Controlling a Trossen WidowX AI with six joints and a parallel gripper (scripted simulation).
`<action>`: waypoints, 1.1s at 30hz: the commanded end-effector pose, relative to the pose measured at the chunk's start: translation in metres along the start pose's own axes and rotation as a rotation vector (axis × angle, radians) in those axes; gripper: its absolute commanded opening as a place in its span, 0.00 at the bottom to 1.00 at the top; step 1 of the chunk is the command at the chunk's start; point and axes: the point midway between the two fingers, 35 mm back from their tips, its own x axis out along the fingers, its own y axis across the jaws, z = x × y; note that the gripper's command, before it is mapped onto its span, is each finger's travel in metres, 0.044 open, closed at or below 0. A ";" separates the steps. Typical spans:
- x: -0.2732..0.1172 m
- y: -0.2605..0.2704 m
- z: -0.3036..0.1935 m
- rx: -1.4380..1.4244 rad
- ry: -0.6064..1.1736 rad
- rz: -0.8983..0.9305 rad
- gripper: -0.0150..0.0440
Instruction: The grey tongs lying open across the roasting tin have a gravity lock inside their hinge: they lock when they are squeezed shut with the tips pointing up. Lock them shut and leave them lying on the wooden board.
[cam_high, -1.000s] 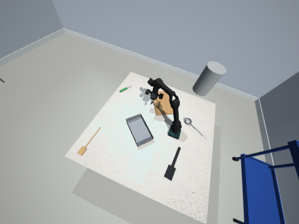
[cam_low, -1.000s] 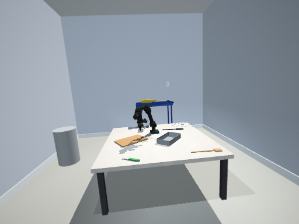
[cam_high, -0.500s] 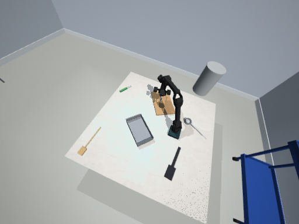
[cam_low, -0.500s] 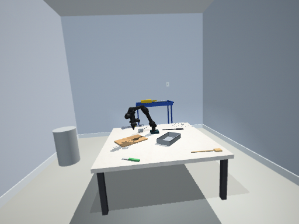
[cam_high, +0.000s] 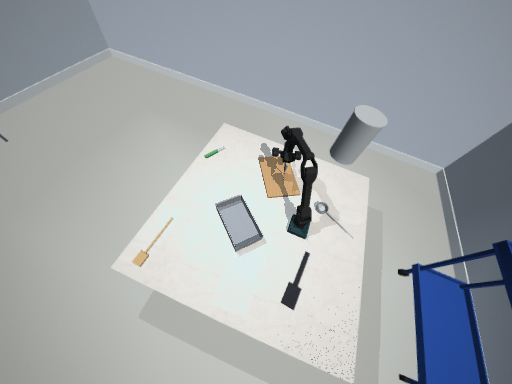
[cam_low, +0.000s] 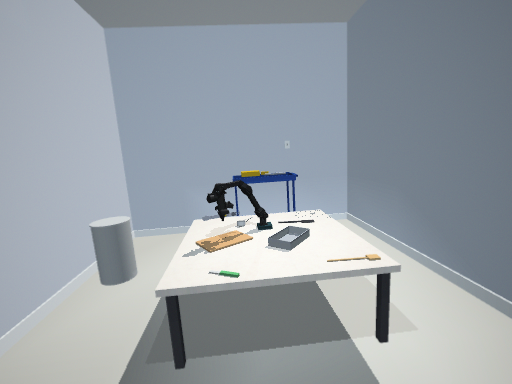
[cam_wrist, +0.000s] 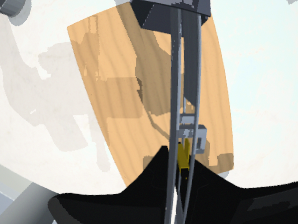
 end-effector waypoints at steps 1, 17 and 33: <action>-0.002 -0.001 0.000 -0.011 0.004 0.001 0.00; 0.008 -0.010 -0.015 -0.057 0.206 0.012 0.00; 0.014 -0.018 -0.025 -0.088 0.443 0.020 0.00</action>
